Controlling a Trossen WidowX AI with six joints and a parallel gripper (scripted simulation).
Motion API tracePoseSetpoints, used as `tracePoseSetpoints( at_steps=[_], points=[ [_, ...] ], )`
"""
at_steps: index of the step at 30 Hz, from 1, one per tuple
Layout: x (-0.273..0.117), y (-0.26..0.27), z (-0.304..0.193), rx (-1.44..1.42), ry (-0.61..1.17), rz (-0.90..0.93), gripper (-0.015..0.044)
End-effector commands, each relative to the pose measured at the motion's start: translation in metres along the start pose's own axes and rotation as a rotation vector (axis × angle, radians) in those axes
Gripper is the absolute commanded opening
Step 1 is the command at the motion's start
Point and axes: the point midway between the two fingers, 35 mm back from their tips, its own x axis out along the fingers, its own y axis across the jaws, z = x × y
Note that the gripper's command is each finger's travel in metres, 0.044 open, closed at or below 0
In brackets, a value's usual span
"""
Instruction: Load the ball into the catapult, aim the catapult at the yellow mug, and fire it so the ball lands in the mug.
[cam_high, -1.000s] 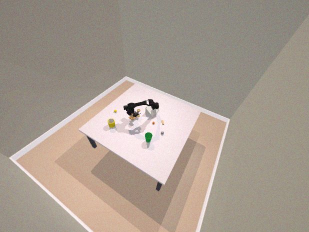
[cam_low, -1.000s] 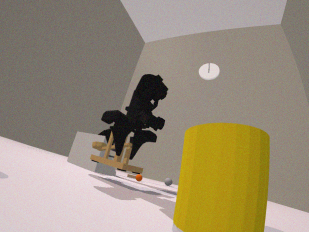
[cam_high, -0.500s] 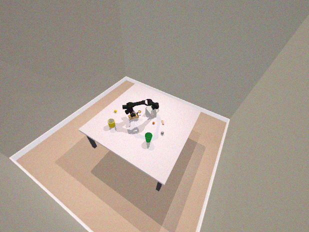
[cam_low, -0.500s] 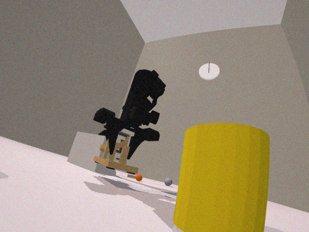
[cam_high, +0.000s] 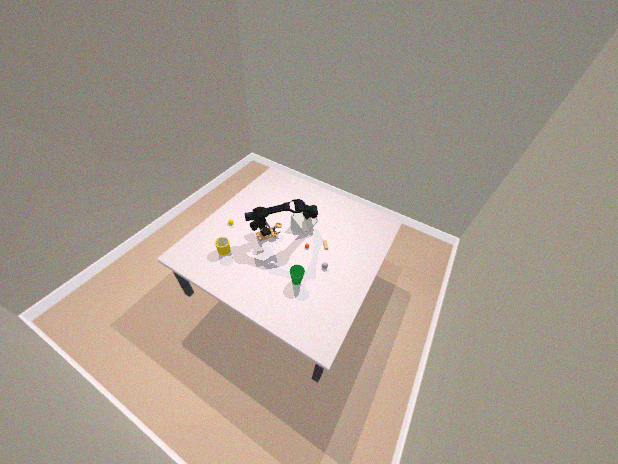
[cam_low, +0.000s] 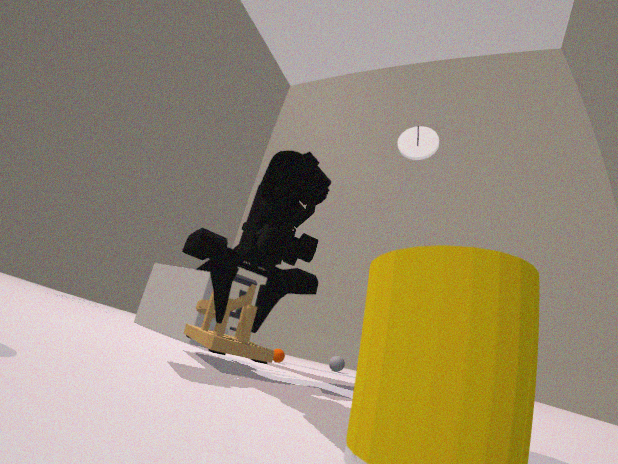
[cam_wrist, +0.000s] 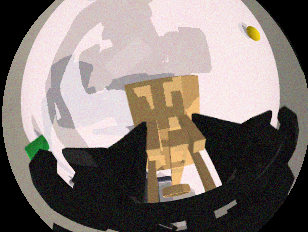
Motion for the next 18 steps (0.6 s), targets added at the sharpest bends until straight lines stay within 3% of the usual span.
tracePoseSetpoints(
  at_steps=[1, 18],
  points=[
    [0.000, 0.000, 0.002, 0.004, -0.016, 0.002, 0.0000],
    [0.019, 0.000, 0.001, -0.004, -0.006, 0.000, 0.0000]
  ],
)
